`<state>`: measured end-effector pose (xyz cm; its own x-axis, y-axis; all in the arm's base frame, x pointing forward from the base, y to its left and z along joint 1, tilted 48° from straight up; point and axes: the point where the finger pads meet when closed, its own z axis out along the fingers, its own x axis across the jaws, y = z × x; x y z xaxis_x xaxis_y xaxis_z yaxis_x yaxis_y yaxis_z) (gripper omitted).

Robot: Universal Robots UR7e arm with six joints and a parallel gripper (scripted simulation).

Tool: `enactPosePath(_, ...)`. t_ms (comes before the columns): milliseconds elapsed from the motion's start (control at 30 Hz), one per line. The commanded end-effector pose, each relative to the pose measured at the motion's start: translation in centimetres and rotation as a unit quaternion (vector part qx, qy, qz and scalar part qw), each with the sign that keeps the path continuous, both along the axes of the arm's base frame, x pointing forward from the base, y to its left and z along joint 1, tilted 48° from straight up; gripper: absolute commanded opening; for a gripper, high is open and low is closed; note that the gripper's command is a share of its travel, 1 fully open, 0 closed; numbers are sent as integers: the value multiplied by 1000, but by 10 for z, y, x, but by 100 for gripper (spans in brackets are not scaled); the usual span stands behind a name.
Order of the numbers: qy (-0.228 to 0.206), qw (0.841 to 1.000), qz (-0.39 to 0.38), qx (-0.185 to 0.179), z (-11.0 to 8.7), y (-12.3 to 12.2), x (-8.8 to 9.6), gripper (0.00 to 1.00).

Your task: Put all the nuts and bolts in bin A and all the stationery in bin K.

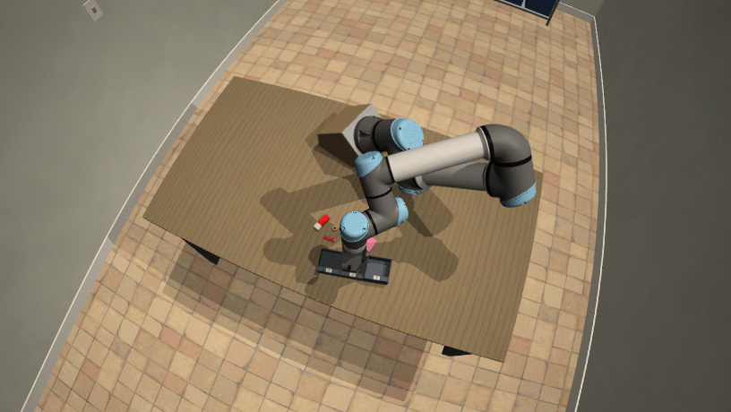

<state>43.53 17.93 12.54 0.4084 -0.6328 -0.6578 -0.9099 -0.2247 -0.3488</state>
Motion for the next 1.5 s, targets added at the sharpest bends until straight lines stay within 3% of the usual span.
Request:
enactPosePath(0, -1, 1000, -1, -1, -11, 12, 2, 31)
enactPosePath(1467, -1, 1000, -1, -1, -15, 16, 3, 31)
